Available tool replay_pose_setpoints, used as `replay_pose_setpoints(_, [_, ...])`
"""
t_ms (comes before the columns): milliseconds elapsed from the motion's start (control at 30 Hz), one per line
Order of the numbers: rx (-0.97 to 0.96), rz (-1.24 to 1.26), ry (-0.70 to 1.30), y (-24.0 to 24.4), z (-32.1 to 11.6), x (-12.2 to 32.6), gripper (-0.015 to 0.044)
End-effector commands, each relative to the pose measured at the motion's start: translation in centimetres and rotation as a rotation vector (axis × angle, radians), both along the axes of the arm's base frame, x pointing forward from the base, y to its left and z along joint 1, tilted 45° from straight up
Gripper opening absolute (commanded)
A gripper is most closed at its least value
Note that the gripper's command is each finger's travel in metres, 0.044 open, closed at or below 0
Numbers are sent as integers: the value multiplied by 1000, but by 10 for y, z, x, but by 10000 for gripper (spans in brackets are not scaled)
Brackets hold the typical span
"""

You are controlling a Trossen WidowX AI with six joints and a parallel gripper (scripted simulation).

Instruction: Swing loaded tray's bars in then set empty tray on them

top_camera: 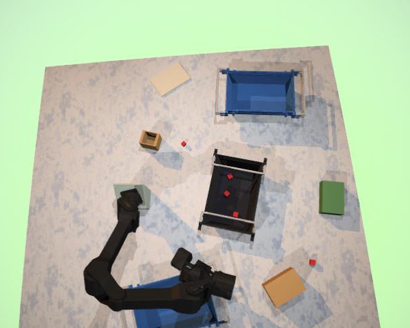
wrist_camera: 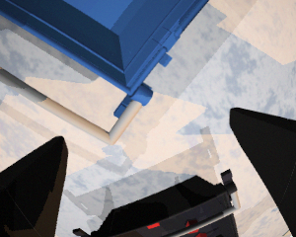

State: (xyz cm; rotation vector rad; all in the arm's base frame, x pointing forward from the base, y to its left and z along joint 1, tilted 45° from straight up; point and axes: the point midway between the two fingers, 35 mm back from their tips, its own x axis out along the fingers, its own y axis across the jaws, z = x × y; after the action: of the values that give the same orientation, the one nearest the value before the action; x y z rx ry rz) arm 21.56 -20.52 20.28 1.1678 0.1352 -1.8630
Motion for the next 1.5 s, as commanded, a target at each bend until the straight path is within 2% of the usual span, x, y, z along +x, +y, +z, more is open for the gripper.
replay_pose_setpoints(0, [-88, -274, -219, -5, 18, -63, 440])
replay_pose_setpoints(200, [-203, -571, -468, 4, 28, -129, 440])
replay_pose_setpoints(667, [-205, -581, -475, 0, 24, -130, 440])
replay_pose_setpoints(1467, [-208, -582, -473, -53, -31, -145, 440])
